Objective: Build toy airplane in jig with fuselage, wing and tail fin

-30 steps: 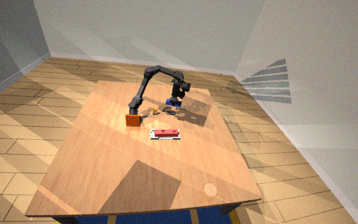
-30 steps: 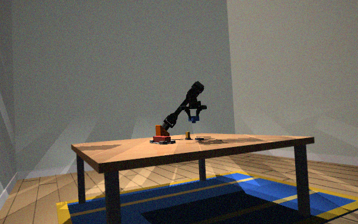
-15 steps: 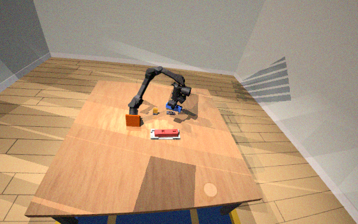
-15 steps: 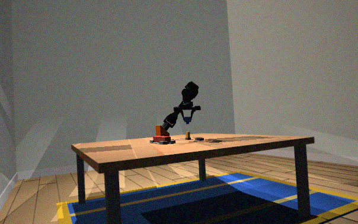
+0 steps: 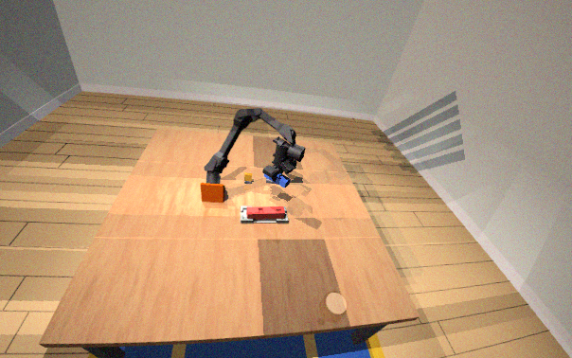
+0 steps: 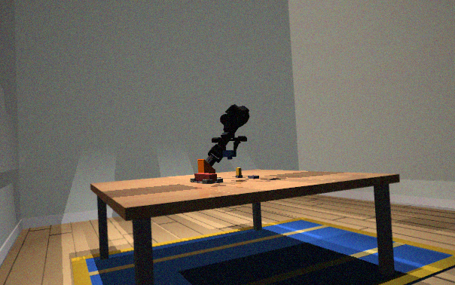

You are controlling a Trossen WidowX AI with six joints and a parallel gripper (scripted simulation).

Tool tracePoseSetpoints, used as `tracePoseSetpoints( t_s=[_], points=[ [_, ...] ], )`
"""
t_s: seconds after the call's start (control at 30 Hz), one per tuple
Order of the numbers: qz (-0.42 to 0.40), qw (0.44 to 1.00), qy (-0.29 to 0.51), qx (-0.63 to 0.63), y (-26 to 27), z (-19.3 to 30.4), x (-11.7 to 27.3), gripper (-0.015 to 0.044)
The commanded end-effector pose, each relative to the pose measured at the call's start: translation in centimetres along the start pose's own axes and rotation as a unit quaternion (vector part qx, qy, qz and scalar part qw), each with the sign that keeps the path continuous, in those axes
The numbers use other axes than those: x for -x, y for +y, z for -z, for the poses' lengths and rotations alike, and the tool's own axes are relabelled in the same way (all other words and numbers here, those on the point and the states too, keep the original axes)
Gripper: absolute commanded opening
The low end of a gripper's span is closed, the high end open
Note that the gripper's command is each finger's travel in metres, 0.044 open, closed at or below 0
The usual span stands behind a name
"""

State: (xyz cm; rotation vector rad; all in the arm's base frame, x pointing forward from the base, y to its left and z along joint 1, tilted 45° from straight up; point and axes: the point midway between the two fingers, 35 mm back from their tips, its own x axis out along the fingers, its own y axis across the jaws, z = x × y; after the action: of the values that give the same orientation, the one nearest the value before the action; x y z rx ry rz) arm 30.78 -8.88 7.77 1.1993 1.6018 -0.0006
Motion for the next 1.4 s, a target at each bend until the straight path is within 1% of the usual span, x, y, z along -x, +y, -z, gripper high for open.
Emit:
tracePoseSetpoints(
  t_s=[0.0,0.67,1.37],
  points=[
    [0.002,0.999,-0.001,-0.038,-1.5,-0.7,-0.2,0.0000],
    [0.002,0.980,0.001,-0.199,-7.7,-2.6,-1.5,0.0000],
    [-0.002,0.931,0.009,-0.364,-14.1,-3.1,-3.4,0.0000]
  ],
)
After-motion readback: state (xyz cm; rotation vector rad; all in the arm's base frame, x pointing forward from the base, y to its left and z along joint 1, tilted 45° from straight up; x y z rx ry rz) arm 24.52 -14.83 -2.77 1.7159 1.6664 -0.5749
